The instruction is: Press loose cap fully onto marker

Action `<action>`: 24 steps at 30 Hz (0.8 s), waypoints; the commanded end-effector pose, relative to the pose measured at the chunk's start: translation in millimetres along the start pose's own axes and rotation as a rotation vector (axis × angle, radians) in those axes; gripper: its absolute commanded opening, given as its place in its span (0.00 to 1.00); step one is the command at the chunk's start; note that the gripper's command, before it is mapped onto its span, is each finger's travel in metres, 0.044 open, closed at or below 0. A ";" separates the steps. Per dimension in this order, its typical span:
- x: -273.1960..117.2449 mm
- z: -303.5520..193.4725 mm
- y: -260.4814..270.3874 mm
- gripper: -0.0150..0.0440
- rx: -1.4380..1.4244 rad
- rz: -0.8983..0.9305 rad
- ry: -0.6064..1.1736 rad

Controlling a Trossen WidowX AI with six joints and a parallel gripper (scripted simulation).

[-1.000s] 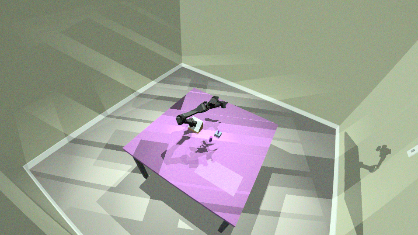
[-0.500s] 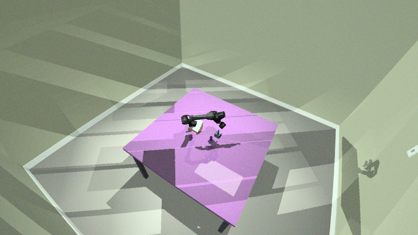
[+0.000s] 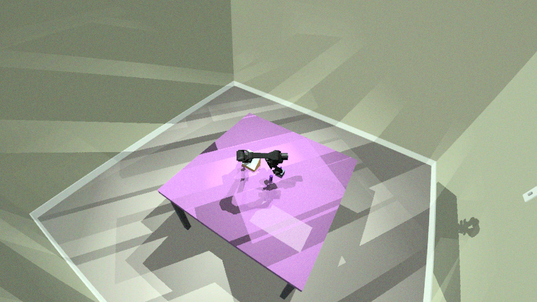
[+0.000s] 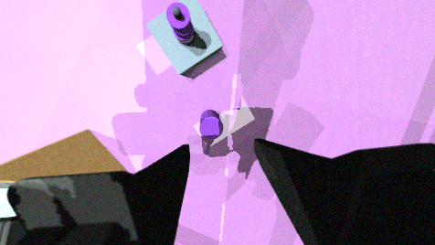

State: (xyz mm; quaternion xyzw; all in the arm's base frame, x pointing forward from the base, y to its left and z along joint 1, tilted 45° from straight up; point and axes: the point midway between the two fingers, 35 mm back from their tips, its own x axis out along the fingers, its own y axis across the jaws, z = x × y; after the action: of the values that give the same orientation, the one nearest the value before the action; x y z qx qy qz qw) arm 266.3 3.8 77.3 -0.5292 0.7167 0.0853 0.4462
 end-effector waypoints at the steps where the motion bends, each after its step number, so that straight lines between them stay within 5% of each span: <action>1: 19.5 -2.8 1.4 0.68 -0.004 0.002 0.020; 24: 68.9 -5.9 3.6 0.68 -0.003 0.001 0.020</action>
State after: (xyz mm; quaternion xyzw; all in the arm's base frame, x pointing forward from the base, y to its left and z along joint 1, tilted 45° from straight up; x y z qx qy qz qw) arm 258.6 -40.7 33.8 -0.5286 0.7198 0.0808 0.4426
